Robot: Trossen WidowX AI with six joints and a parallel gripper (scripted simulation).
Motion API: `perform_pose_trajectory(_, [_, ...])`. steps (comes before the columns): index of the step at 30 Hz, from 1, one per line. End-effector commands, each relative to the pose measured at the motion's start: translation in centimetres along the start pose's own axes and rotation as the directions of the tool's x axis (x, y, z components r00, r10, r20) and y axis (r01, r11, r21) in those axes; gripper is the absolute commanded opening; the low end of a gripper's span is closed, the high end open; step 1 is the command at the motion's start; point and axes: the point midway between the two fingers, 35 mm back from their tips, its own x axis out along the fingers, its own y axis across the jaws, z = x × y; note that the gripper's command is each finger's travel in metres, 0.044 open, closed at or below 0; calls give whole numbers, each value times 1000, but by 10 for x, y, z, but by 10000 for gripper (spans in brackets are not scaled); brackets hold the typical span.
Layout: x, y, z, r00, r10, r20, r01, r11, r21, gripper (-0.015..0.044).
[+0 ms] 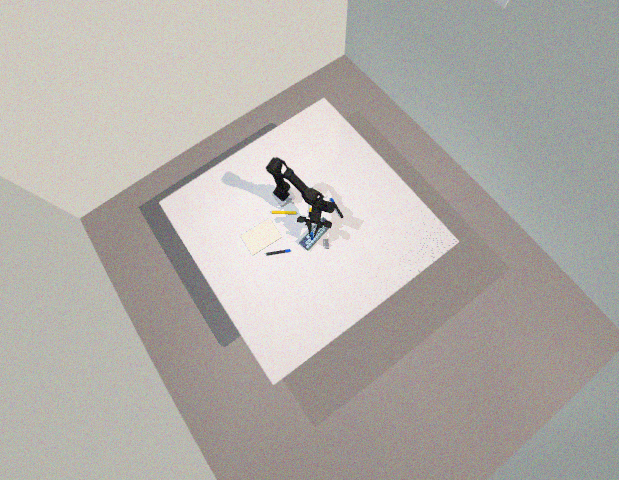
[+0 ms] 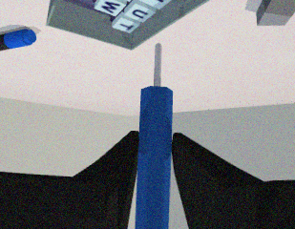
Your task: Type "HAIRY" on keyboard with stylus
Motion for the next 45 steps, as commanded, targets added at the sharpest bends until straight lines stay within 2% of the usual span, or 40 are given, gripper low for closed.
perform_pose_trajectory(1, [-3, 0, -4, 1000, 0, 3, 0, 1000, 0, 81])
perform_pose_trajectory(6, [-1, 0, -1, 1000, 1, 1, -1, 1000, -2, 65])
perform_pose_trajectory(9, [-5, -1, 1, 1000, 1, 5, -1, 1000, -1, 0])
perform_pose_trajectory(23, [-53, -10, 23, 1000, 0, 10, 0, 1000, 1, 0])
perform_pose_trajectory(37, [-45, -9, 40, 1000, 0, 9, 0, 1000, 1, 0])
perform_pose_trajectory(40, [-43, -9, 42, 1000, 0, 9, 0, 1000, 1, 79])
perform_pose_trajectory(45, [-42, -9, 42, 1000, 0, 9, 0, 1000, 1, 81])
